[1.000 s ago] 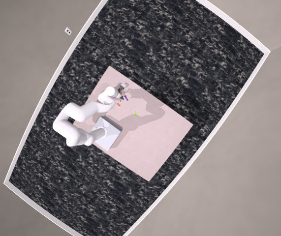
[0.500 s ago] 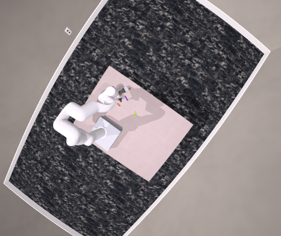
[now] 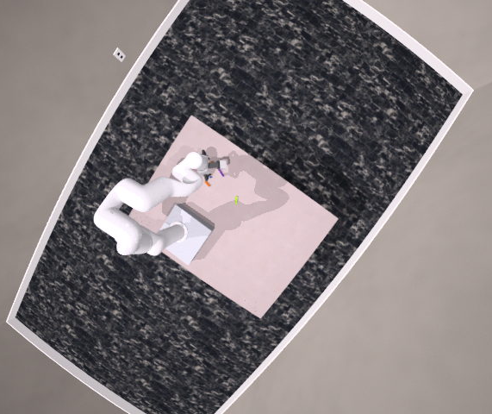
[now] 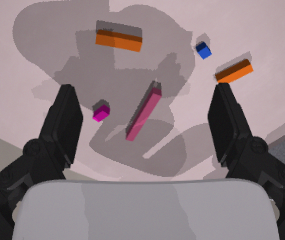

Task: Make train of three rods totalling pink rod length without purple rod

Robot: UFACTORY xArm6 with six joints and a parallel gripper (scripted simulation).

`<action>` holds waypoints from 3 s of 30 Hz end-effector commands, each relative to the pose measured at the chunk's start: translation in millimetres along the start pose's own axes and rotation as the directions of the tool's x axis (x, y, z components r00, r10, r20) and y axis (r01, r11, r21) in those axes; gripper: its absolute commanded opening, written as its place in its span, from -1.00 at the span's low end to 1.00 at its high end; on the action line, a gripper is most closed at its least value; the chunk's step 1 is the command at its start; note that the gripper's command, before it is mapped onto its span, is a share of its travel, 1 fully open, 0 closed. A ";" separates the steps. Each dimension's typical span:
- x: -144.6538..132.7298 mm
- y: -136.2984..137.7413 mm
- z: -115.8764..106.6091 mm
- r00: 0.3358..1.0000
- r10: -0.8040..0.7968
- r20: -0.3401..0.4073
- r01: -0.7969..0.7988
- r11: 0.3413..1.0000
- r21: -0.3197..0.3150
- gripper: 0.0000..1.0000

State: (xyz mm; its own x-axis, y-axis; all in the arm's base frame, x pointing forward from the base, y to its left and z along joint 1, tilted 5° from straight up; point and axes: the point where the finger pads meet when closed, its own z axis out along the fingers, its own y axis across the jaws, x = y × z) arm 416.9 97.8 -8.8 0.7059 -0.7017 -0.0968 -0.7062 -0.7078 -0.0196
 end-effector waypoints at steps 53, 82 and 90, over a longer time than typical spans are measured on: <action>0.9 -0.7 7.6 0.760 0.650 -0.019 -0.650 0.760 0.002 1.00; 0.9 -0.7 7.6 0.760 0.650 -0.019 -0.650 0.760 0.002 1.00; 0.9 -0.7 7.6 0.760 0.650 -0.019 -0.650 0.760 0.002 1.00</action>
State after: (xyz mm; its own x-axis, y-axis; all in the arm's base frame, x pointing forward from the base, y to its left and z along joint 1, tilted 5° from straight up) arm 416.1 98.0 -17.7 0.0780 -0.9947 -0.0669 -0.9954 -0.0814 0.0505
